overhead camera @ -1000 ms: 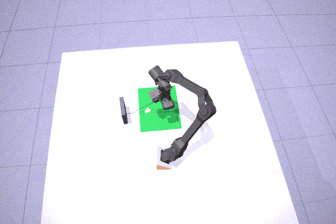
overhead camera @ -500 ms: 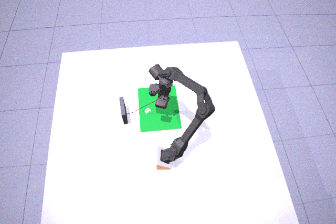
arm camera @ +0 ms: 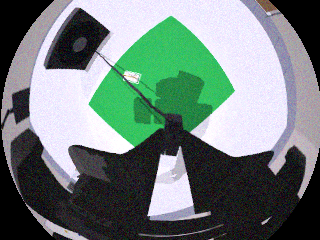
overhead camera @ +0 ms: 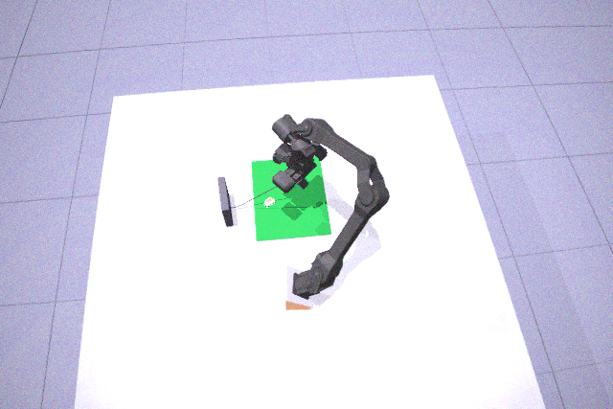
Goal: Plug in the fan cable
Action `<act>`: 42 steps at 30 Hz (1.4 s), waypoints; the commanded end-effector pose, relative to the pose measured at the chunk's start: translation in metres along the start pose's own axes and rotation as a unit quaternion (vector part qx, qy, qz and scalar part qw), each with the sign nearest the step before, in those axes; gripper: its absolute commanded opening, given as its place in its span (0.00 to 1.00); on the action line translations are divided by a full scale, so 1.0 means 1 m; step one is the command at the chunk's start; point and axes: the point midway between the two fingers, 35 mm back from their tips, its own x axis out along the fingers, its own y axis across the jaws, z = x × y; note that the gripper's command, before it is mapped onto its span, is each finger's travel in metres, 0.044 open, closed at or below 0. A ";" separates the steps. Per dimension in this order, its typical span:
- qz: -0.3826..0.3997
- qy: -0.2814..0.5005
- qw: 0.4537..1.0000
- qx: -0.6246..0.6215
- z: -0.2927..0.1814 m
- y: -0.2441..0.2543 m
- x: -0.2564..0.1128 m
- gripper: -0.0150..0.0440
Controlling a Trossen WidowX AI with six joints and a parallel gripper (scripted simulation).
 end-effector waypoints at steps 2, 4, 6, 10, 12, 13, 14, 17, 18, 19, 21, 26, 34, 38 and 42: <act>0.007 0.006 0.995 0.096 0.000 -0.003 -0.001 0.25; 0.008 0.006 0.994 0.108 0.000 -0.003 -0.001 0.25; 0.008 0.006 0.994 0.108 0.000 -0.003 -0.001 0.25; 0.008 0.006 0.994 0.108 0.000 -0.003 -0.001 0.25; 0.010 0.004 0.994 0.109 0.000 -0.003 0.000 0.25; 0.014 0.001 0.994 0.110 0.000 -0.002 0.001 0.25; 0.018 -0.002 0.994 0.111 0.001 -0.002 0.003 0.25; 0.031 -0.013 0.993 0.114 0.001 0.000 0.007 0.25; 0.035 -0.016 0.993 0.115 0.001 0.001 0.008 0.25; 0.039 -0.020 0.992 0.116 0.002 0.001 0.009 0.25; 0.047 -0.028 0.992 0.118 0.002 0.002 0.012 0.25; 0.065 -0.048 0.989 0.123 0.003 0.005 0.018 0.25; 0.092 -0.083 0.984 0.130 0.005 0.009 0.026 0.25; 0.104 -0.102 0.980 0.133 0.007 0.010 0.030 0.25; 0.115 -0.121 0.977 0.136 0.008 0.011 0.034 0.25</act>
